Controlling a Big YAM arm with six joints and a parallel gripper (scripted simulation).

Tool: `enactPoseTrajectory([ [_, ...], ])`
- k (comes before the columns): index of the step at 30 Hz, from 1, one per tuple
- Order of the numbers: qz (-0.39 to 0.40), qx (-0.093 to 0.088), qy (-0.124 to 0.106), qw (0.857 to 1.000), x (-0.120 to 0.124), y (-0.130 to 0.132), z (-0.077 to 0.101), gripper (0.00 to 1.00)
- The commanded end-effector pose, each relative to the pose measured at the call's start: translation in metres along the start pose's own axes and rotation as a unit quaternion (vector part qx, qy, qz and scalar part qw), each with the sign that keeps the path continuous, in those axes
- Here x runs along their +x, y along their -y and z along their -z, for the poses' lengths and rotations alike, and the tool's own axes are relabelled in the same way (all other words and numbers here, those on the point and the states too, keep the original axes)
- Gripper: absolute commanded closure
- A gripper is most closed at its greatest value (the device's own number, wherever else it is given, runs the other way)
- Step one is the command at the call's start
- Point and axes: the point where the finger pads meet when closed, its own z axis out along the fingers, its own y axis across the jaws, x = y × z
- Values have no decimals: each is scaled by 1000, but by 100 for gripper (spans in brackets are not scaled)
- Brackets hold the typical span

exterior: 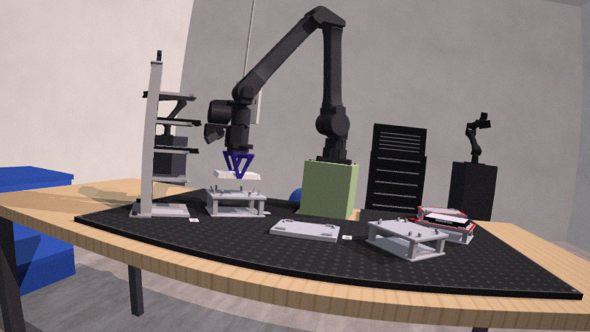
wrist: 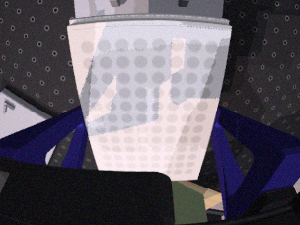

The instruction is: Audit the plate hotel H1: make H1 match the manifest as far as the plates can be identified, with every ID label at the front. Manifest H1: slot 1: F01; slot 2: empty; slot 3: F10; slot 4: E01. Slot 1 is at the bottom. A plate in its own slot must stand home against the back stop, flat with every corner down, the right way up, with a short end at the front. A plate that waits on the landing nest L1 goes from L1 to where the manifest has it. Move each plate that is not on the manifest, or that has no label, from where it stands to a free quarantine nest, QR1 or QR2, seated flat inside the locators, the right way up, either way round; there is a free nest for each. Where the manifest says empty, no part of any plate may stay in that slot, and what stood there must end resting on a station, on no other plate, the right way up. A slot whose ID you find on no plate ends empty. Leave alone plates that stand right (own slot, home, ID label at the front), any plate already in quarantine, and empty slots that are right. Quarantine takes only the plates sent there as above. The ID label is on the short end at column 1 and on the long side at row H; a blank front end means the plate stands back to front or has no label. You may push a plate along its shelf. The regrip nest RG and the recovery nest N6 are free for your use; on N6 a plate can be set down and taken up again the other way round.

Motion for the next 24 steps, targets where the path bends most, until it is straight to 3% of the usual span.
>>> enactPoseTrajectory([
  [1,0,0,5,1000,-2,-4,-4,14],
  [5,0,0,5,1000,-2,-4,-5,14],
  [6,0,-1,15,1000,-6,-4,1,14],
  [9,0,0,4,1000,-2,-4,-8,14],
  [24,-1,0,10,1000,-4,-4,-13,14],
])
